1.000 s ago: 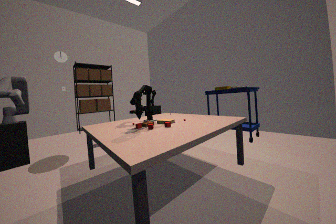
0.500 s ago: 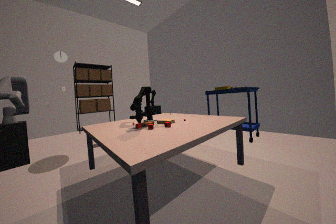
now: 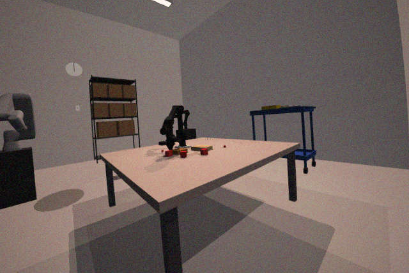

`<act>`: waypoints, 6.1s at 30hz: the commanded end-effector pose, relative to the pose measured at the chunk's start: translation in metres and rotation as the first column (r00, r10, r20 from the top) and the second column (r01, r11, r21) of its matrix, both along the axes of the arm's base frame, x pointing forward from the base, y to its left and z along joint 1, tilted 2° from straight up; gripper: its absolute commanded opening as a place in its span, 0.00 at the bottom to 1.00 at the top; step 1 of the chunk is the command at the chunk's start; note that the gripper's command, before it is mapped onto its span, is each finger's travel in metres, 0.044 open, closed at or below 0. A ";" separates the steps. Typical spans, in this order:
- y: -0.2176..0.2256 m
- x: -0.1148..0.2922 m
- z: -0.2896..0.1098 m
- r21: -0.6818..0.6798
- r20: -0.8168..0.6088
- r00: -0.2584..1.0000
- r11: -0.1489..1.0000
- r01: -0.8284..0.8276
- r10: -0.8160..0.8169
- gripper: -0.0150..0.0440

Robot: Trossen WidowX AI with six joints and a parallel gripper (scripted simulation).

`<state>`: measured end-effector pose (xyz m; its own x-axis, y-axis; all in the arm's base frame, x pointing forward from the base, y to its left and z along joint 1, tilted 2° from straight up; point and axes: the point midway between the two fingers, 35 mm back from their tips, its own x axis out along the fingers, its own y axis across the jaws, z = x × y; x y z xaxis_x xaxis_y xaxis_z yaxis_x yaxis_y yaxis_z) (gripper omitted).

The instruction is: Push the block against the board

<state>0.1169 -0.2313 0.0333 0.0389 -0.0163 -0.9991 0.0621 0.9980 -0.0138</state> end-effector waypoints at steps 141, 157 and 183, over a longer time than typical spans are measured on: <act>0.035 0.080 0.003 -0.006 0.004 0.990 0.990 -0.139 0.139 0.25; 0.032 0.061 0.002 -0.006 0.003 0.990 0.990 -0.139 0.139 0.25; 0.032 0.032 0.056 -0.006 0.001 0.990 0.990 -0.139 0.139 0.25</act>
<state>0.1490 -0.1987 0.0687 0.0297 -0.0028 -0.9996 -0.0750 0.9972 -0.0050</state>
